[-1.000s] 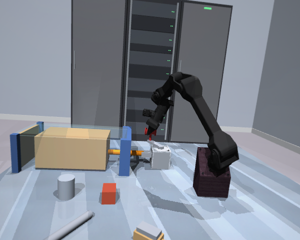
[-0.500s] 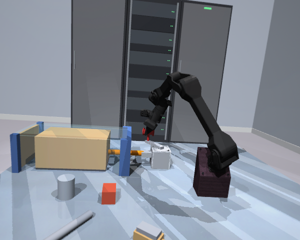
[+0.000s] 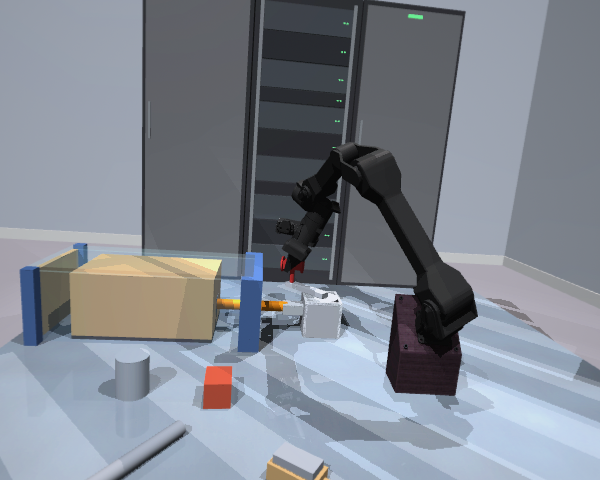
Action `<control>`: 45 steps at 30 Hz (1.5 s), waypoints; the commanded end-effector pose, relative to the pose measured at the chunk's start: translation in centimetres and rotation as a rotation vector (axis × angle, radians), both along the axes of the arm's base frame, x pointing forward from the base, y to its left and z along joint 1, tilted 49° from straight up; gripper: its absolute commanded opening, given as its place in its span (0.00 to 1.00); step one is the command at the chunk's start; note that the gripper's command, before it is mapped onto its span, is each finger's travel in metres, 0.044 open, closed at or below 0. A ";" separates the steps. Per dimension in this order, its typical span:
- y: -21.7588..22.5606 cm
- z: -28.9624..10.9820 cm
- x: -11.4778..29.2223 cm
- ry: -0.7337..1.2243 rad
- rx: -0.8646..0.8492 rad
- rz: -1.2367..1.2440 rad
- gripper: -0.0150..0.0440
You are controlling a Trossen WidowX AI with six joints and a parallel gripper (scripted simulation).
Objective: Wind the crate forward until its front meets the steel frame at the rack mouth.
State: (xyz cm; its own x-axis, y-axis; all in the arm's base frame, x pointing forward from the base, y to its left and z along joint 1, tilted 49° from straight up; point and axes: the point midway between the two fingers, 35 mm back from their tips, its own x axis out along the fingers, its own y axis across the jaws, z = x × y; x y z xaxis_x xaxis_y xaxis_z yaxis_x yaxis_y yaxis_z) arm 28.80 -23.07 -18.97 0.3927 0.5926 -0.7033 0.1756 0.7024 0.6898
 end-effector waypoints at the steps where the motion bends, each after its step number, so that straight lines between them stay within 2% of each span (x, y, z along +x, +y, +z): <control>1: 1.7 1.2 1.2 -0.020 0.039 0.014 0.25; 45: 5.2 4.7 2.1 -0.020 0.043 0.014 0.25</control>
State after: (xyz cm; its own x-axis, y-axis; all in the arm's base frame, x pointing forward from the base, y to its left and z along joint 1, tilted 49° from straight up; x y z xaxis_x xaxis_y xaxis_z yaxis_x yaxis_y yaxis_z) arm 30.93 -19.07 -14.98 0.4030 0.6046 -0.6871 0.1483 0.6977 0.7009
